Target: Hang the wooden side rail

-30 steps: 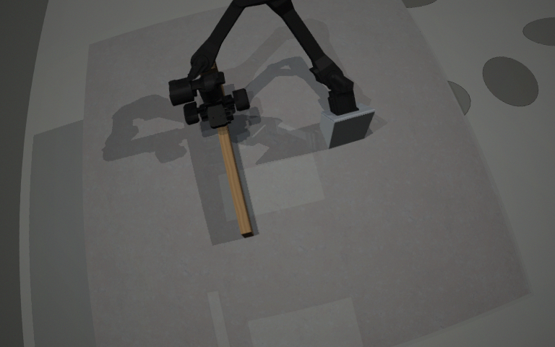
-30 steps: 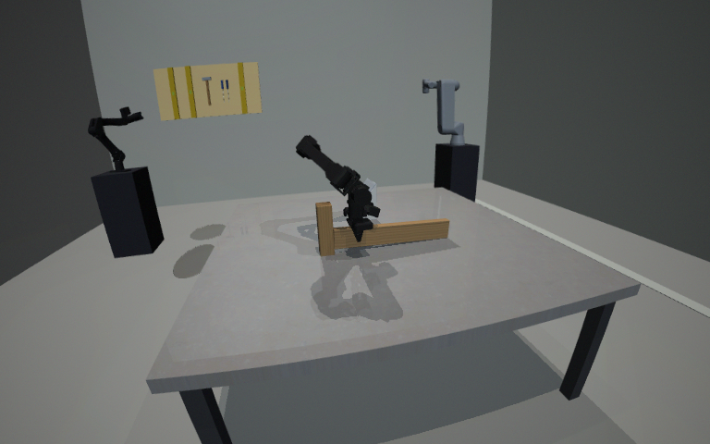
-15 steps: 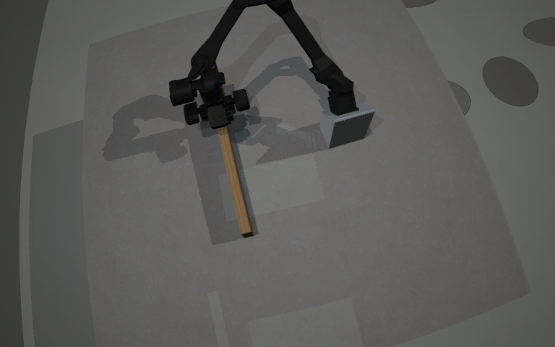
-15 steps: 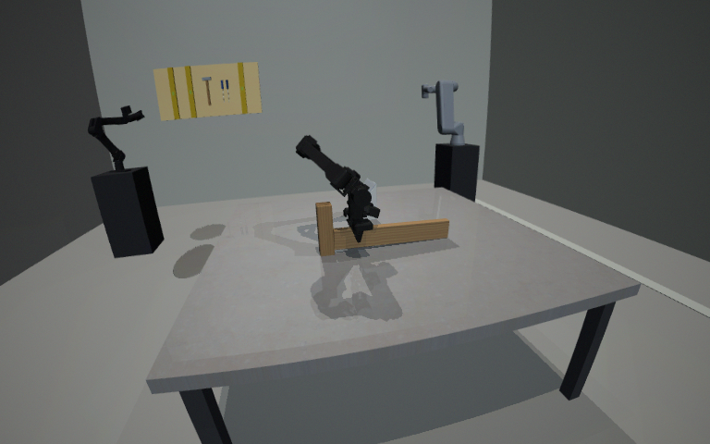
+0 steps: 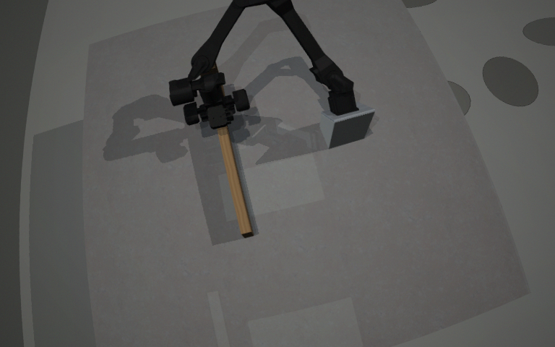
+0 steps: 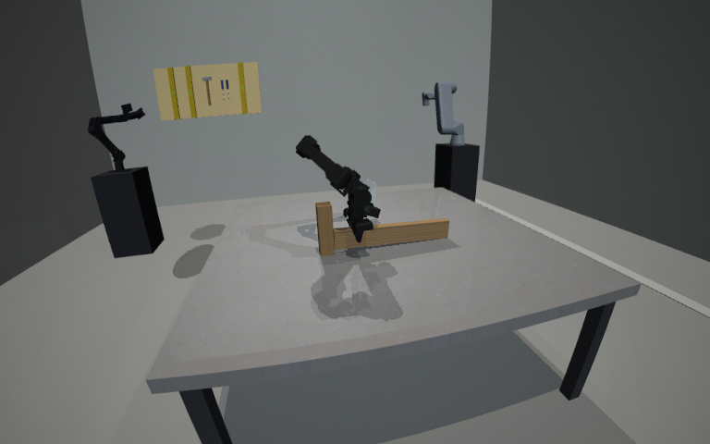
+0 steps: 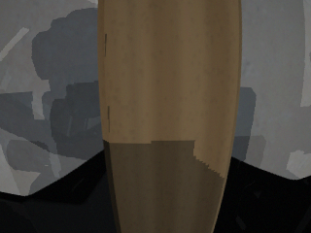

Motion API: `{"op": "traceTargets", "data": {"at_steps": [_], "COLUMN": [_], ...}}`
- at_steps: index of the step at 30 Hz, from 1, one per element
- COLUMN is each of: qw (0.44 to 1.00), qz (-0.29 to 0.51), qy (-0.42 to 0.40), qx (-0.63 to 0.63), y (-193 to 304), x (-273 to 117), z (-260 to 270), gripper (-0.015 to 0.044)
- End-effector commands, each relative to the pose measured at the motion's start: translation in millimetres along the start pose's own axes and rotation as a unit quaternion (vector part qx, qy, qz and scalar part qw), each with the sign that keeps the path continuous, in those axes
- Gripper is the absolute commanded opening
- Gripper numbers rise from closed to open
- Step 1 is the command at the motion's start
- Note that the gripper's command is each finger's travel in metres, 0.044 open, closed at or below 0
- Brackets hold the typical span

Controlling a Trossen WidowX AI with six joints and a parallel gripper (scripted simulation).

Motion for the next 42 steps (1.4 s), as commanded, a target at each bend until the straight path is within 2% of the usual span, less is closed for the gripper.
{"op": "traceTargets", "data": {"at_steps": [1, 9, 14, 16, 21, 27, 42], "qw": [1.000, 1.000, 1.000, 1.000, 1.000, 1.000, 1.000], "qz": [0.000, 0.000, 0.000, 0.001, 0.001, 0.000, 0.000], "qy": [0.000, 0.000, 0.001, 0.002, 0.002, 0.002, 0.003], "qx": [0.000, 0.000, 0.000, 0.000, 0.000, 0.000, -0.004], "y": [0.1, 0.1, -0.7, -0.5, -0.5, -29.8, -26.1], "x": [0.0, 0.0, -26.3, -38.2, -39.9, -39.8, -40.0], "z": [0.0, 0.0, -0.3, 0.3, 0.4, 7.2, 5.7], "gripper": [0.0105, 0.0315, 0.0440, 0.0440, 0.0440, 0.0440, 0.0440]}}
Point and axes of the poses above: the point midway between the two fingers, 35 mm back from their tips, its own x axis out along the fingers, its own z axis across the jaws, y = z × x, the point moved 6 cm from there along -x, back along the fingers, and after that the axes turned 15 degrees about x, right-handed, at the moved point
